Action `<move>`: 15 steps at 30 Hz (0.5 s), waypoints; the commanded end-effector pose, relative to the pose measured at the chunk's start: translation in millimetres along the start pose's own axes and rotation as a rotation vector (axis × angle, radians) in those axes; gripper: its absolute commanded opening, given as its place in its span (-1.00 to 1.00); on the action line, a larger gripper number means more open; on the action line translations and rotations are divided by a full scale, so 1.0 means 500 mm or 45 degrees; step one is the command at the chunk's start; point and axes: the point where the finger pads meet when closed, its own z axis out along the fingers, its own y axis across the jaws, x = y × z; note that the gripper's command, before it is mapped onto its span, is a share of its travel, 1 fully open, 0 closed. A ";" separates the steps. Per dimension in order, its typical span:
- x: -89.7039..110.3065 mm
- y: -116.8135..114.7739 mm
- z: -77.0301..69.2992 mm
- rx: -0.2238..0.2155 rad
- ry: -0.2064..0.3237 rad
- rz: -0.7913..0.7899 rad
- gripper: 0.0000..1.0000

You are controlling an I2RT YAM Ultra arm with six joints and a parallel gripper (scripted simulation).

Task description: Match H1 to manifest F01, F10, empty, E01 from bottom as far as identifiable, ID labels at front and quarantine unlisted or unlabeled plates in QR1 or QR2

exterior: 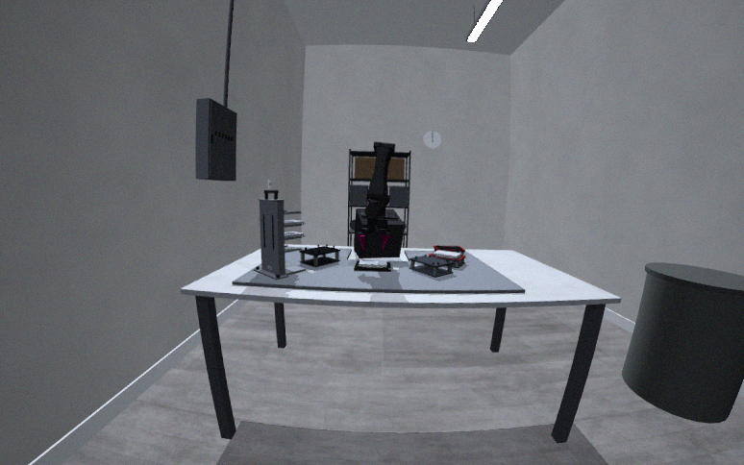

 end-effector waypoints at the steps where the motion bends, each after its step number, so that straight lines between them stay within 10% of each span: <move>1: -0.005 -0.001 -0.004 0.001 -0.012 0.105 1.00; 15: -0.005 -0.001 -0.004 -0.001 -0.012 0.410 1.00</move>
